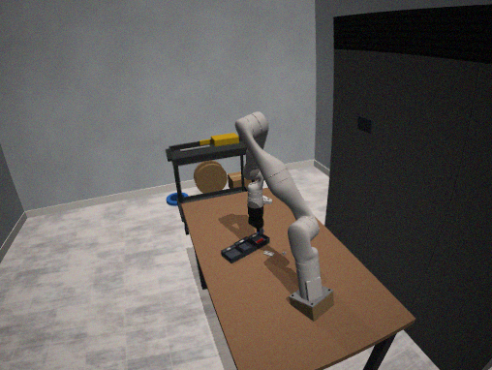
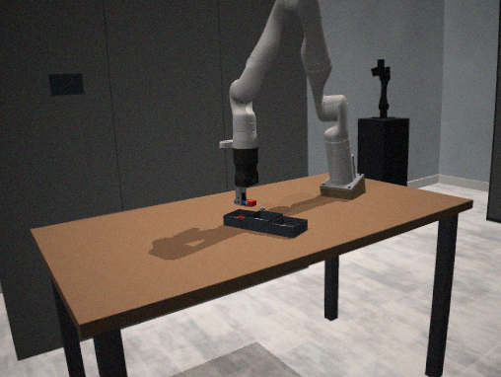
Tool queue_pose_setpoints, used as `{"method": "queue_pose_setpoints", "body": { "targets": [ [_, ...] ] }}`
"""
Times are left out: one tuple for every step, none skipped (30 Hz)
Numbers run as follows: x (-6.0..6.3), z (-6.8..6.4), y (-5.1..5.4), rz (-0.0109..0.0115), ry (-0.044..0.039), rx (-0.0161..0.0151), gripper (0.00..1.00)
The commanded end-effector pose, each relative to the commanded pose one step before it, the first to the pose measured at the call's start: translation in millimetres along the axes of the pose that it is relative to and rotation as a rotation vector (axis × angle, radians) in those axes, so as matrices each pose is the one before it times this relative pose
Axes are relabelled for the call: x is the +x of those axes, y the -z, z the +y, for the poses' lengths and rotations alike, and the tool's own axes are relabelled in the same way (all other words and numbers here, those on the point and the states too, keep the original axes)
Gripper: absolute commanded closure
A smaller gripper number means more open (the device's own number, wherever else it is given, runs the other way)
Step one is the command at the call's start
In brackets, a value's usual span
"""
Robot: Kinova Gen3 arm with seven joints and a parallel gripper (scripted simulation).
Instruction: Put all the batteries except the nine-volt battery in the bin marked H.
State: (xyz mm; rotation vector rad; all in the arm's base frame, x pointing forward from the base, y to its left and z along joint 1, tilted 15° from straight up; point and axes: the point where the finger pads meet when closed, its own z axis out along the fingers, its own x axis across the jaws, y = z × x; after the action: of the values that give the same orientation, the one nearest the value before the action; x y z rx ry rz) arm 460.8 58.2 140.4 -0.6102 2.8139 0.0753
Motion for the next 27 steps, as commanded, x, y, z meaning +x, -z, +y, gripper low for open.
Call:
{"method": "queue_pose_setpoints", "body": {
  "targets": [
    [0.14, 1.01, 0.11, -0.00025, 0.00010, -0.00006, 0.69],
    [0.02, 0.47, -0.01, 0.00000, 0.00000, -0.00001, 0.69],
    [0.00, 0.45, -0.01, 0.00000, 0.00000, -0.00001, 0.69],
    [-0.02, 0.42, 0.00, 0.00000, 0.00000, 0.00000, 0.69],
    [-0.03, 0.39, 0.00, 0.00000, 0.00000, 0.00000, 0.69],
    [-0.04, 0.35, 0.00, 0.00000, 0.00000, 0.00000, 0.69],
    [-0.04, 0.32, 0.00, 0.00000, 0.00000, 0.00000, 0.69],
    [-0.04, 0.28, 0.00, 0.00000, 0.00000, 0.00000, 0.69],
    [-0.04, 0.24, 0.00, 0.00000, 0.00000, 0.00000, 0.69],
    [-0.03, 0.21, 0.00, 0.00000, 0.00000, 0.00000, 0.69],
    [0.00, 0.00, 0.00, 0.00000, 0.00000, 0.00000, 0.69],
    [0.00, 0.00, 0.00, 0.00000, 0.00000, 0.00000, 0.69],
    [-0.02, 0.14, 0.01, 0.00000, 0.00000, 0.00001, 0.69],
    [-0.01, 0.10, 0.00, 0.00000, 0.00000, 0.00000, 0.69],
    [-0.01, 0.09, 0.00, 0.00000, 0.00000, 0.00000, 0.69],
    [-0.01, 0.07, 0.00, 0.00000, 0.00000, 0.00000, 0.69],
    [-0.01, 0.06, 0.00, 0.00000, 0.00000, 0.00000, 0.69],
    [0.00, 0.05, 0.00, 0.00000, 0.00000, 0.00000, 0.69],
    [0.00, 0.04, 0.00, 0.00000, 0.00000, 0.00000, 0.69],
    [0.00, 0.03, 0.00, 0.00000, 0.00000, 0.00000, 0.69],
    [0.00, 0.02, 0.00, 0.00000, 0.00000, 0.00000, 0.69],
    [0.00, 0.02, 0.00, 0.00000, 0.00000, 0.00000, 0.69],
    [0.00, 0.01, 0.00, 0.00000, 0.00000, 0.00000, 0.69],
    [0.00, 0.01, 0.00, 0.00000, 0.00000, 0.00000, 0.69],
    [0.00, 0.01, -1.98, 0.00000, 0.00000, 0.00001, 0.69],
    [0.00, 0.01, -1.99, 0.00000, 0.00000, 0.00001, 0.69],
    [0.00, 0.00, -1.99, 0.00000, 0.00000, 0.00000, 0.69]
  ]
}}
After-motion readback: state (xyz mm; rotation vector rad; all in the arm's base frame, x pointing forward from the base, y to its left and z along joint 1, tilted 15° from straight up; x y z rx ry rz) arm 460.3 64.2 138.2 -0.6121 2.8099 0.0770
